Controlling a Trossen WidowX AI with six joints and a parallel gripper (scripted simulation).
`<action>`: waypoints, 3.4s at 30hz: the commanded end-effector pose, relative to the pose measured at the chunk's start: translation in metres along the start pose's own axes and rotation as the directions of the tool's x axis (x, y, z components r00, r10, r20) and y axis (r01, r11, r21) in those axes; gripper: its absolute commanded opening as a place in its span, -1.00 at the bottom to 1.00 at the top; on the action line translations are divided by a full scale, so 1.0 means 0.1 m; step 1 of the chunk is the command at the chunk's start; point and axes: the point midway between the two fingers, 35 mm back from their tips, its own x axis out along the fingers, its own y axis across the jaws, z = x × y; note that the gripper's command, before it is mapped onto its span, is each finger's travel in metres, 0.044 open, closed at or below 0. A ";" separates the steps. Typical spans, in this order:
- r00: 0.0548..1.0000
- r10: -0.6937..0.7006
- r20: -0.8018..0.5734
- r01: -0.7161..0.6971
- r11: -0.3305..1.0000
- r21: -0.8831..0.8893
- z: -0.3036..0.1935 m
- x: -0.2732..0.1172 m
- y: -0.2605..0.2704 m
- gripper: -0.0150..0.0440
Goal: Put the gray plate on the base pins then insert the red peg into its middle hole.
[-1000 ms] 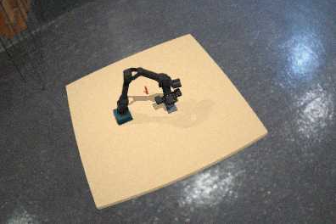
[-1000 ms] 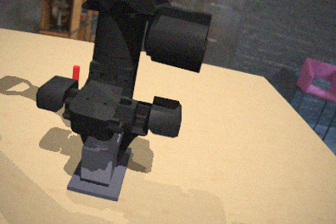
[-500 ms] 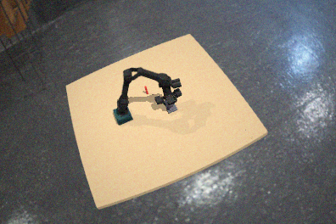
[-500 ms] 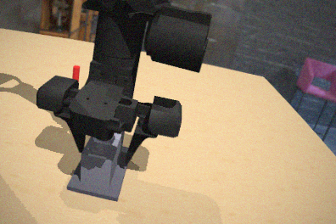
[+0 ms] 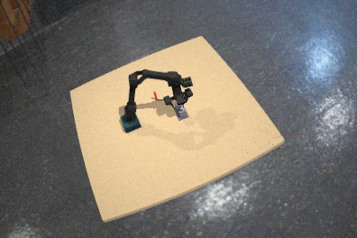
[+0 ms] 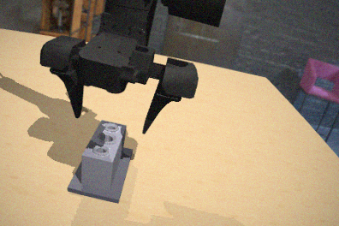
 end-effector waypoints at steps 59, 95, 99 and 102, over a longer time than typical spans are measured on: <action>1.000 0.008 -0.021 -0.018 0.852 -0.523 -1.99 0.07 -1.19 1.00; 1.000 0.008 -0.021 -0.018 0.852 -0.523 -1.99 0.43 -1.20 -0.07; 1.000 0.008 -0.021 -0.018 0.852 -0.523 -1.99 0.43 -1.20 -0.42; 1.000 0.008 -0.021 -0.018 0.852 -0.523 -1.99 0.43 -1.20 -0.49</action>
